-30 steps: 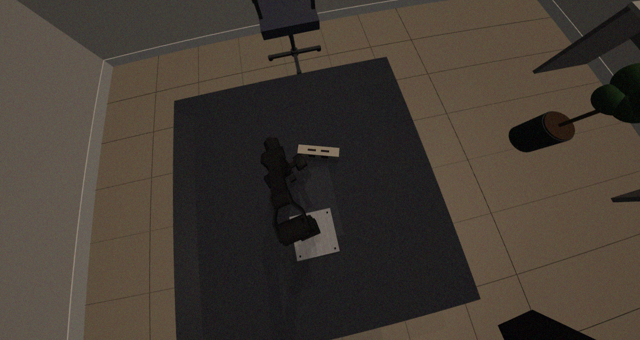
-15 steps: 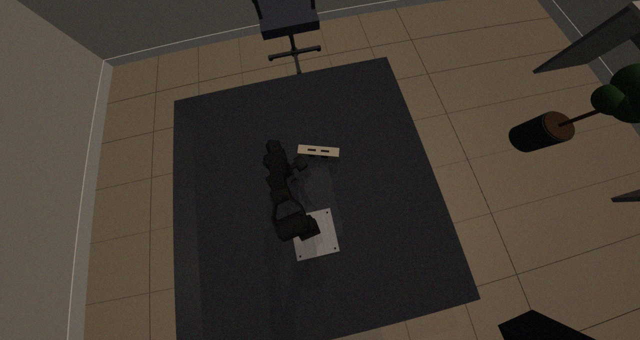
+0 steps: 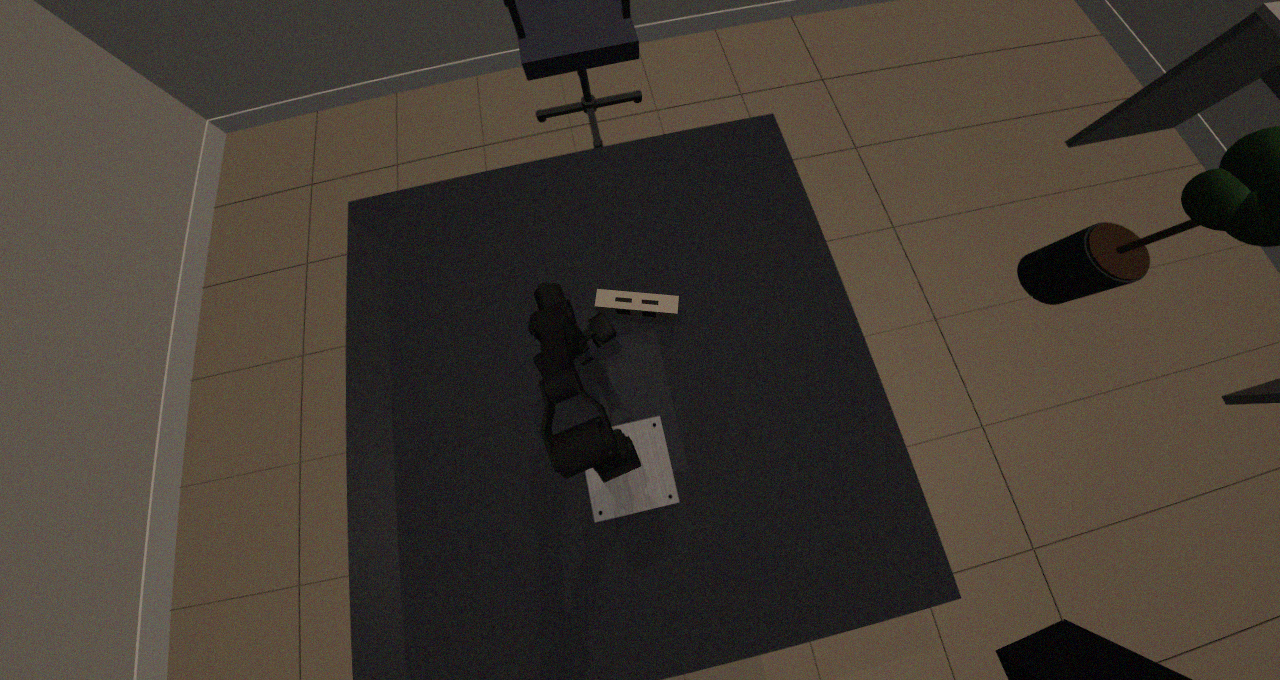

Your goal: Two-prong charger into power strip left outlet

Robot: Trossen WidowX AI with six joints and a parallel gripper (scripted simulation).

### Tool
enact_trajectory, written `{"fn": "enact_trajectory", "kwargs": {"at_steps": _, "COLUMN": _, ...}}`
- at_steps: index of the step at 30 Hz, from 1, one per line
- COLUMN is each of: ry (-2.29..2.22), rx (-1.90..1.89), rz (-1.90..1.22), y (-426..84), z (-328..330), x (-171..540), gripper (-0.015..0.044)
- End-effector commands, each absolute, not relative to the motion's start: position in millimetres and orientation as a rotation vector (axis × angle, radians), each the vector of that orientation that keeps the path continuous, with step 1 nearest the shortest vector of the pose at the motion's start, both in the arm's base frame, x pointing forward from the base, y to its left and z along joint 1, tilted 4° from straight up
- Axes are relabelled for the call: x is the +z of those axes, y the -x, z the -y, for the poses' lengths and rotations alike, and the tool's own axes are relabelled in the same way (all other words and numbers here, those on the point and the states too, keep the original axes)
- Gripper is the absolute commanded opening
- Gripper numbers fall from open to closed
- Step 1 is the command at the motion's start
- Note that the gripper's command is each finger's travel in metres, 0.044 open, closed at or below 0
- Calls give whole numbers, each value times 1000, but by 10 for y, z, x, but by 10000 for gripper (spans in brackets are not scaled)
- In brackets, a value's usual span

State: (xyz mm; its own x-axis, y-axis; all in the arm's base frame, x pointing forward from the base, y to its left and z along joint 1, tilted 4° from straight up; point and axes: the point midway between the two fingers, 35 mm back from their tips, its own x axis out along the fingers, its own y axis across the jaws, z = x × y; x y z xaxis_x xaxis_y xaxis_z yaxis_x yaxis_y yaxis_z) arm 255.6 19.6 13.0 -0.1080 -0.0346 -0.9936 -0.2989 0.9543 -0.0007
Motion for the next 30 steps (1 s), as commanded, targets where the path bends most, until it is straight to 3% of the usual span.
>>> {"fn": "enact_trajectory", "kwargs": {"at_steps": 1, "ry": 256, "rx": 227, "rz": -1669, "y": -2559, "z": -197, "x": 136, "gripper": 282}}
{"fn": "enact_trajectory", "kwargs": {"at_steps": 7, "ry": 256, "rx": 227, "rz": -1669, "y": -2559, "z": -197, "x": 136, "gripper": 125}}
{"fn": "enact_trajectory", "kwargs": {"at_steps": 13, "ry": 256, "rx": 227, "rz": -1669, "y": -2559, "z": -197, "x": 136, "gripper": 85}}
{"fn": "enact_trajectory", "kwargs": {"at_steps": 16, "ry": 255, "rx": 227, "rz": -1669, "y": -2565, "z": -197, "x": 178, "gripper": 6}}
{"fn": "enact_trajectory", "kwargs": {"at_steps": 30, "ry": 250, "rx": 228, "rz": -1670, "y": -2549, "z": -189, "x": 701, "gripper": 0}}
